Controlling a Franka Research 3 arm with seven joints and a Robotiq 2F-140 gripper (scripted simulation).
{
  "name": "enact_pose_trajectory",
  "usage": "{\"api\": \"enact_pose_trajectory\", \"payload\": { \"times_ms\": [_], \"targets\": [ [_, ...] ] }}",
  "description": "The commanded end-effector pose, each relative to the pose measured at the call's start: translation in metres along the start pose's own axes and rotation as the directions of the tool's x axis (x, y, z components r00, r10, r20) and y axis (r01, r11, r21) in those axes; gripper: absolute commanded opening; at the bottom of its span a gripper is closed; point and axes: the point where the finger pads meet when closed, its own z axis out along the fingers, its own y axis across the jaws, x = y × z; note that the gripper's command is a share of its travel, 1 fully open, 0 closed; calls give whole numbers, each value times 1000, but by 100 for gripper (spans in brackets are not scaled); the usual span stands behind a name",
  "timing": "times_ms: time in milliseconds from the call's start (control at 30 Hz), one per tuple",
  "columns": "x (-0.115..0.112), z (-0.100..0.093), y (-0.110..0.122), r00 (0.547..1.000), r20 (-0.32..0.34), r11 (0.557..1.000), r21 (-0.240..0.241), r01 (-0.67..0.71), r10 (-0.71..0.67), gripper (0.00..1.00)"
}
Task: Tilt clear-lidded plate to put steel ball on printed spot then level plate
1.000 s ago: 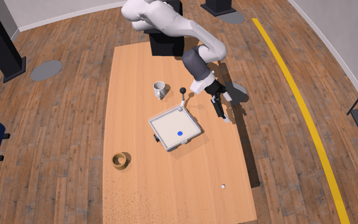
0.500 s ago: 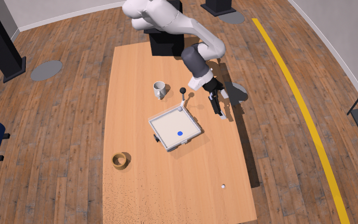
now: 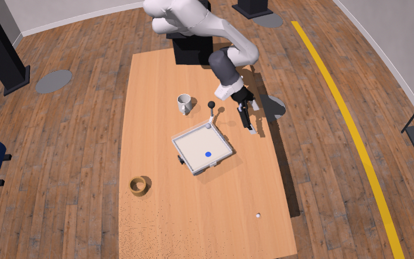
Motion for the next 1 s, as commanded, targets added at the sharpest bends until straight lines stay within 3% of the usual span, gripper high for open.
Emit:
{"api": "enact_pose_trajectory", "payload": {
  "times_ms": [0, 100, 133, 633, 667, 833, 900, 967],
  "targets": [
    [1, -1, 0, 1000, -4, 1000, 1, -13, 13, 100],
    [1, -1, 0, 1000, -4, 1000, 1, -13, 13, 100],
    [30, -6, 22, 998, -61, 1000, -3, -21, 21, 100],
    [30, -6, 22, 998, -61, 1000, -3, -21, 21, 100],
    [58, -12, 43, 993, -117, 1000, -7, -28, 27, 100],
    [58, -12, 43, 993, -117, 1000, -7, -28, 27, 100],
    [110, -27, 78, 974, -222, 999, -9, -39, 36, 100],
    [146, -39, 99, 950, -310, 999, -8, -47, 42, 100]
  ]
}}
